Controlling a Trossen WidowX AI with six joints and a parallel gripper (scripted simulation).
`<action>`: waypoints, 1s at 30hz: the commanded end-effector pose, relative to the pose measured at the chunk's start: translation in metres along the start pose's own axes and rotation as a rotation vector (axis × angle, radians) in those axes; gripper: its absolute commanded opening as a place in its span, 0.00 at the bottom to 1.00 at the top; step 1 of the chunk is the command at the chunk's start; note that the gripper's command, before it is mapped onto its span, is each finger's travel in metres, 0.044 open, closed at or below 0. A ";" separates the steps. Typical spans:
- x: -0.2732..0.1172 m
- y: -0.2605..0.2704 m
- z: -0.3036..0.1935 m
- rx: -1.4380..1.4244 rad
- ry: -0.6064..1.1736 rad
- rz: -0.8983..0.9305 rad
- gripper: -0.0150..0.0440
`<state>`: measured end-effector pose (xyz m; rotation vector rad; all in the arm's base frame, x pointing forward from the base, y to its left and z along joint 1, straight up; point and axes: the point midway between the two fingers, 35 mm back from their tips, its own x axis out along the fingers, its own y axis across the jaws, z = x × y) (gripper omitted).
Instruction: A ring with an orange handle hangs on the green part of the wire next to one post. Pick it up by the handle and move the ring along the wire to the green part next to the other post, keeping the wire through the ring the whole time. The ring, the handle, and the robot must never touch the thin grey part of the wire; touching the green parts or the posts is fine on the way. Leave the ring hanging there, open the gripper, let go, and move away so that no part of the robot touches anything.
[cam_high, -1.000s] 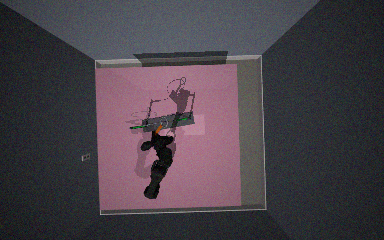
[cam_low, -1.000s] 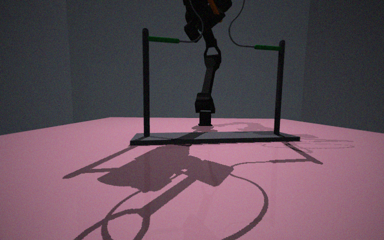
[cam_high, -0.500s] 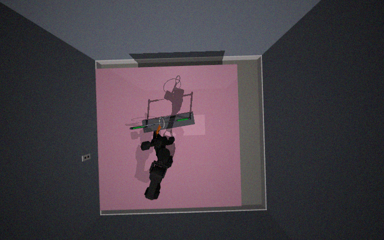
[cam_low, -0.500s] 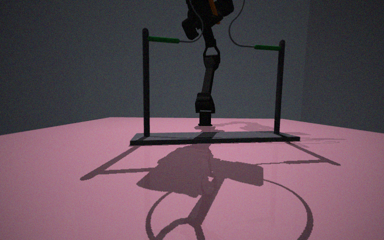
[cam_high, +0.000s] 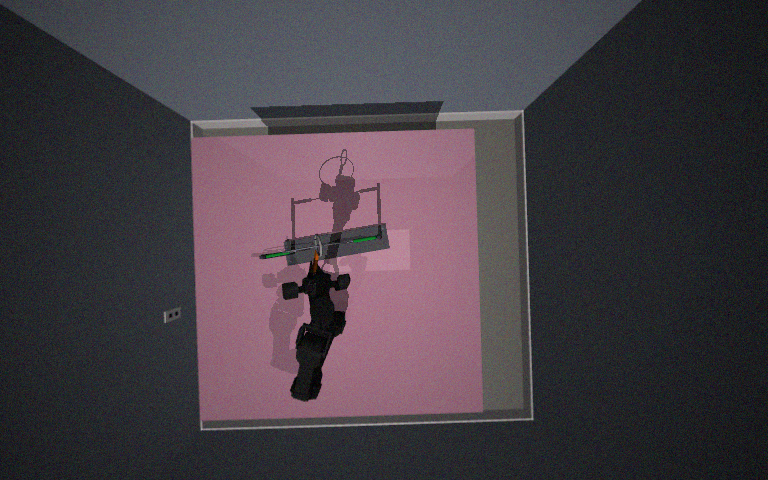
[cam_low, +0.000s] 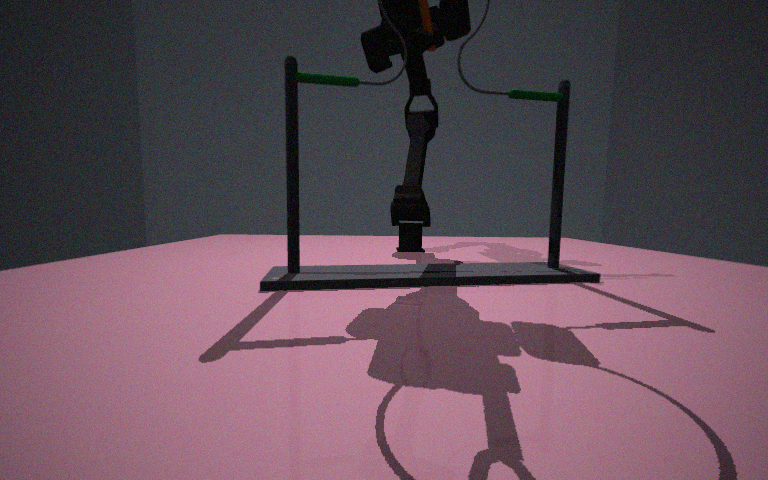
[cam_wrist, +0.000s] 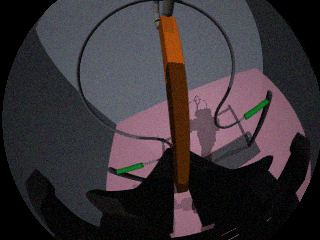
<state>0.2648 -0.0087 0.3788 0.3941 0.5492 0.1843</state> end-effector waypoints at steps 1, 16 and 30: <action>-0.001 0.000 0.000 -0.046 -0.008 -0.025 0.00; -0.001 -0.006 0.001 -0.208 -0.024 -0.127 0.00; -0.001 -0.011 0.002 -0.359 -0.041 -0.222 0.00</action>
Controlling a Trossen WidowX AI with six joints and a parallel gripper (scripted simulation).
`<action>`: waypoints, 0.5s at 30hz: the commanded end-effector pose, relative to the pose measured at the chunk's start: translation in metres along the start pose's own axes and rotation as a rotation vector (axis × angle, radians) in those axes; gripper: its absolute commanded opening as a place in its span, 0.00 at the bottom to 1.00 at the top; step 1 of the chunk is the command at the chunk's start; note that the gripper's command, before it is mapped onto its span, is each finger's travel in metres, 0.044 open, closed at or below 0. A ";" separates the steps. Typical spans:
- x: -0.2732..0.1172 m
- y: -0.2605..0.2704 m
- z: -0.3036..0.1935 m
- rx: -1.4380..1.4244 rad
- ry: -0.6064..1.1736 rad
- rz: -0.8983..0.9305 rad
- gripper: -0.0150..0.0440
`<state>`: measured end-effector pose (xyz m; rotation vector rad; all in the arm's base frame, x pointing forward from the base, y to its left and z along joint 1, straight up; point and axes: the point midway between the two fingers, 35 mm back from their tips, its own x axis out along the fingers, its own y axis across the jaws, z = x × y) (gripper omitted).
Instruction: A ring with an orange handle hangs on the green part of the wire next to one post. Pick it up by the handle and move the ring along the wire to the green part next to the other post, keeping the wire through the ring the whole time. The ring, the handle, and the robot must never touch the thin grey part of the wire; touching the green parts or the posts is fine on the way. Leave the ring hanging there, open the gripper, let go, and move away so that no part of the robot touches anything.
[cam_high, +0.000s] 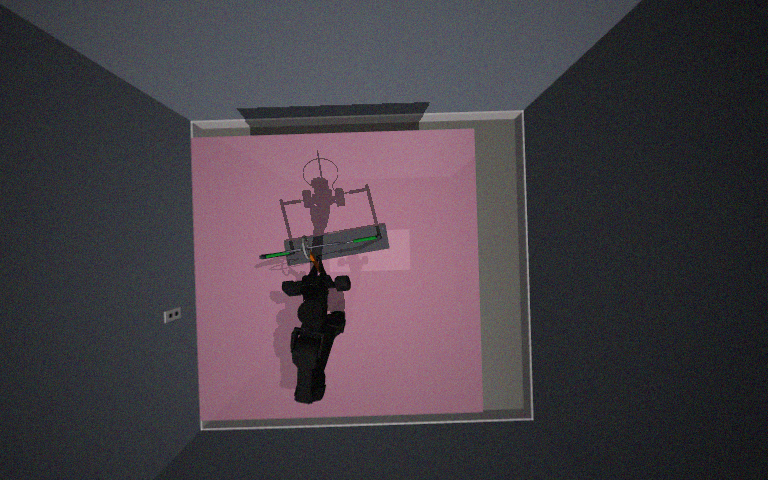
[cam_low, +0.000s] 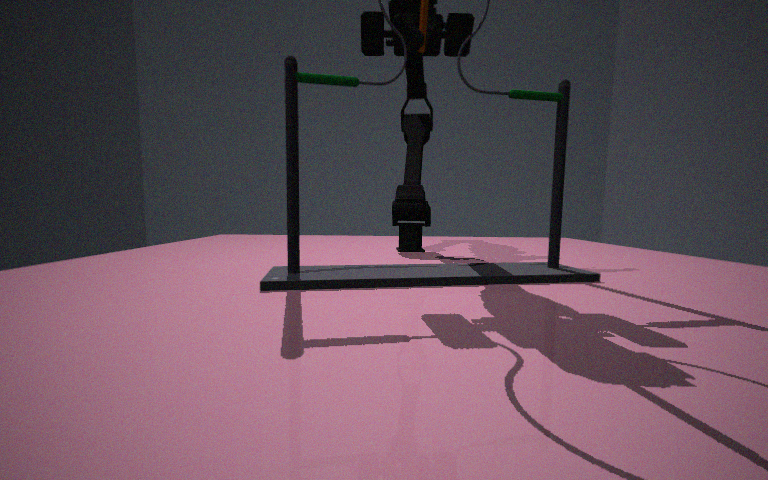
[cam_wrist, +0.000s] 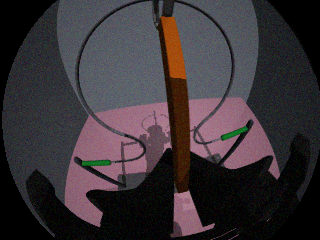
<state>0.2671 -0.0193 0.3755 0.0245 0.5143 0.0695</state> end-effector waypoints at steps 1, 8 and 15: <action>-0.002 -0.001 0.000 -0.044 -0.011 -0.027 0.00; -0.002 -0.003 0.000 -0.120 -0.019 -0.074 0.00; -0.002 -0.006 0.001 -0.195 -0.028 -0.121 0.00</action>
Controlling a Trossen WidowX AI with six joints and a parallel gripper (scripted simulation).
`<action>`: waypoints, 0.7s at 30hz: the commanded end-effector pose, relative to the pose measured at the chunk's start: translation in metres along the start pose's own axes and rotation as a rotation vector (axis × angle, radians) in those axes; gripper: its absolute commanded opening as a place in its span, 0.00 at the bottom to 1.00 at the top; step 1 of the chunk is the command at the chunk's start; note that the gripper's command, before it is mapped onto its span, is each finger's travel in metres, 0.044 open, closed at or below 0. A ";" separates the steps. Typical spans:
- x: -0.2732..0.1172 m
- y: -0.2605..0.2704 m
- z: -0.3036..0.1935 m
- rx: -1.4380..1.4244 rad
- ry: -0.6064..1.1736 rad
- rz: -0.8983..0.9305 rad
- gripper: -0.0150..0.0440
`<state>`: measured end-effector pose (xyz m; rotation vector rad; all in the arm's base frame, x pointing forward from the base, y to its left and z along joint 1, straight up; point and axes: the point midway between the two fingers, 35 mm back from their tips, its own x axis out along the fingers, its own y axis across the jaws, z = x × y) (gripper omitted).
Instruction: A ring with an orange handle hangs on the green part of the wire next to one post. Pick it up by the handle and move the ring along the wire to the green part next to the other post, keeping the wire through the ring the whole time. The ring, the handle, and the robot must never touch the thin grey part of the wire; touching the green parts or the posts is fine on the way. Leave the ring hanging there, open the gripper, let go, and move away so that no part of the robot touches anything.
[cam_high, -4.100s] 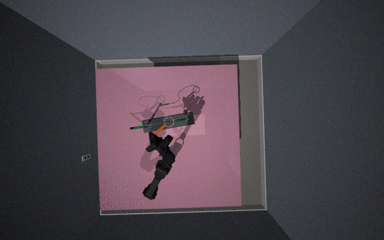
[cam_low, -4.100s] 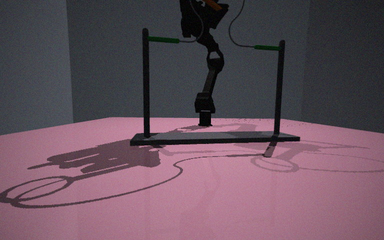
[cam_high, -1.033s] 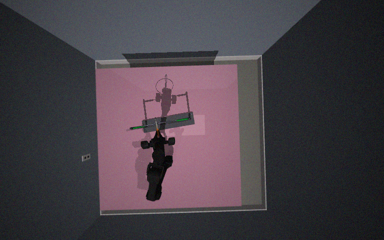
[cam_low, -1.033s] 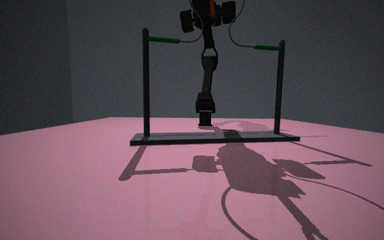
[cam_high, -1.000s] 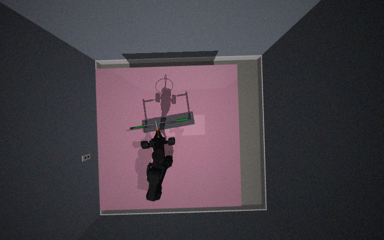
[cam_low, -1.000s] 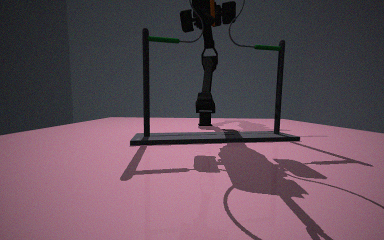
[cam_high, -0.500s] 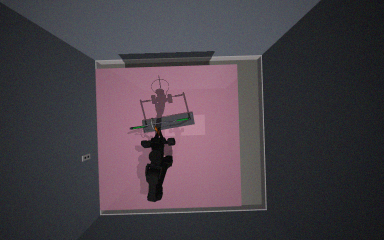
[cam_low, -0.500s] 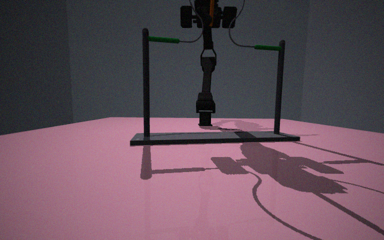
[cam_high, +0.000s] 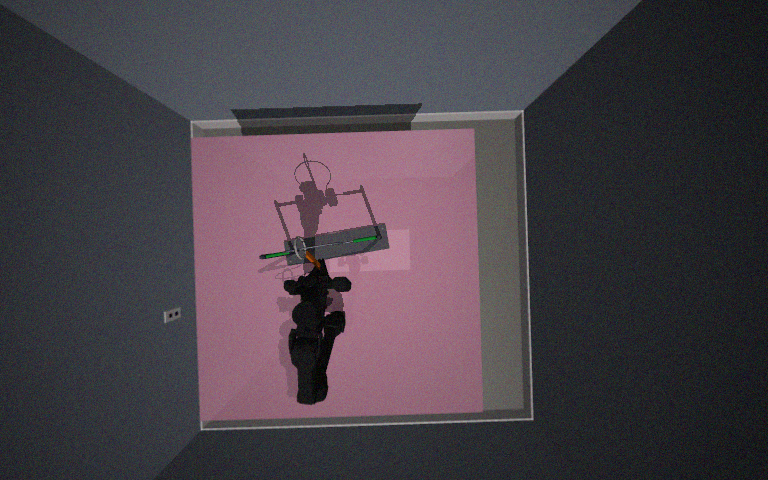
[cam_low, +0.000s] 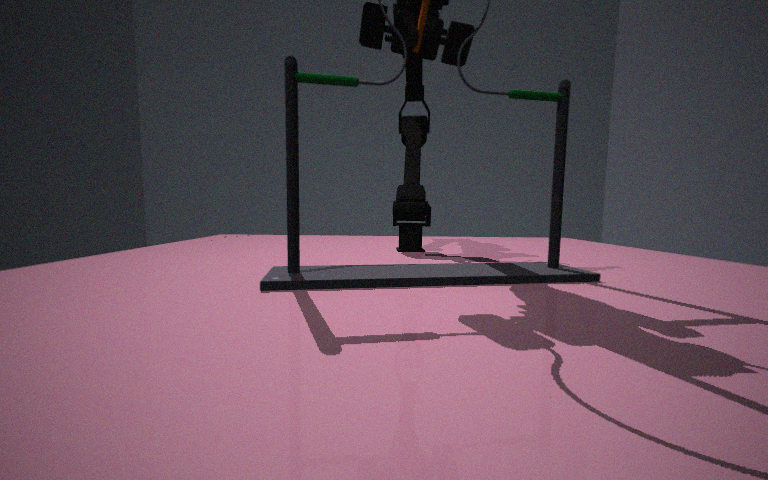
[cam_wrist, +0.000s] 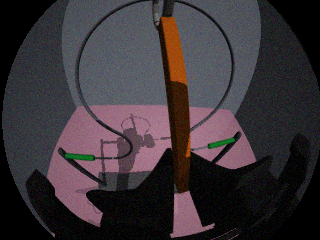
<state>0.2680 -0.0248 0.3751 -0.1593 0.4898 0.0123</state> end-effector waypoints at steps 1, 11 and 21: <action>-0.002 -0.001 0.000 -0.043 -0.011 -0.028 0.00; -0.002 -0.005 0.001 -0.151 -0.025 -0.095 0.00; -0.002 -0.009 0.001 -0.259 -0.038 -0.163 0.00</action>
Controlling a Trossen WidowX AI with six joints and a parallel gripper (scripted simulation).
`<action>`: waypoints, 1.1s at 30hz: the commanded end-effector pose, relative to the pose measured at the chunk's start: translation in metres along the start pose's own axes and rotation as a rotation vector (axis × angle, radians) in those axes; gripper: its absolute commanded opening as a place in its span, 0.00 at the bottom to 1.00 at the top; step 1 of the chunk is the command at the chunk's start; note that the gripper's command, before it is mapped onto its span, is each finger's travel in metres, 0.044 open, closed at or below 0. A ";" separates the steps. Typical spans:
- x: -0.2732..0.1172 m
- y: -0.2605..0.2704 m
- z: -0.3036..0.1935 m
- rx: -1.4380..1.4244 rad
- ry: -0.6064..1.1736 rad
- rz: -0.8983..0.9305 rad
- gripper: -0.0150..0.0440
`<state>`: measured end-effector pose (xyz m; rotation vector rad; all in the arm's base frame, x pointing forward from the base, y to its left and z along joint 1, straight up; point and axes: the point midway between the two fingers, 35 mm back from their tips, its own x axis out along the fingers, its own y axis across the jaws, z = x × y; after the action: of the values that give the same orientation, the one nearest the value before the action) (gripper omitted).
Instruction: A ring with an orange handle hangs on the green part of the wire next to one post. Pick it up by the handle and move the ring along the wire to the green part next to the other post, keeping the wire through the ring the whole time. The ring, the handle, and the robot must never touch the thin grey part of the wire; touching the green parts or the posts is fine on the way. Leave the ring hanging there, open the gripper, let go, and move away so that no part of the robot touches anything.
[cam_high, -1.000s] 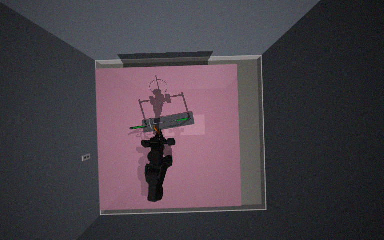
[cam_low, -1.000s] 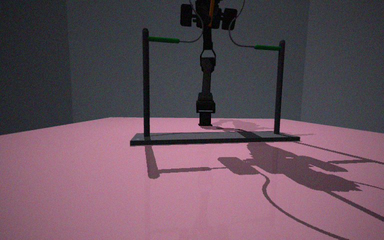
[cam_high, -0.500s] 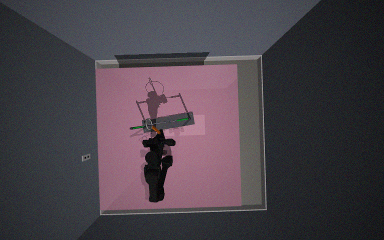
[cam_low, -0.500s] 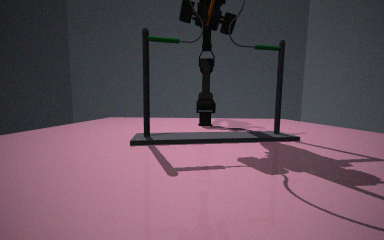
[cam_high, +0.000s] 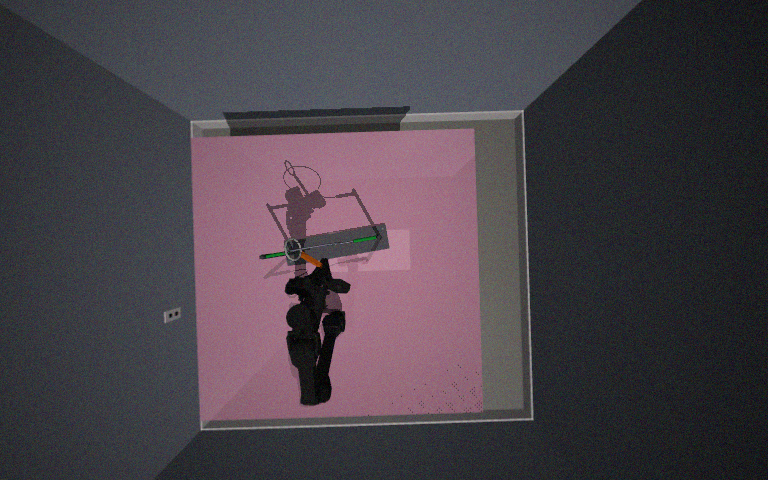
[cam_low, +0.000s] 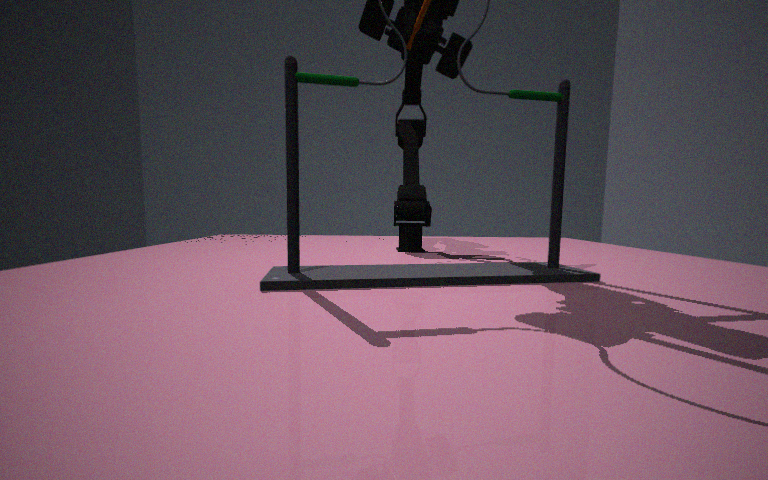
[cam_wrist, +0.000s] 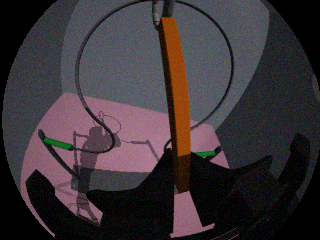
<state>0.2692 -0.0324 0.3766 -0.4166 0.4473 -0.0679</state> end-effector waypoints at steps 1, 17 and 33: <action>-0.002 -0.002 0.000 -0.041 -0.011 -0.029 0.00; -0.002 -0.008 0.001 -0.215 -0.034 -0.135 0.00; -0.002 -0.014 0.002 -0.389 -0.056 -0.237 0.00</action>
<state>0.2709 -0.0430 0.3828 -0.8187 0.3663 -0.1867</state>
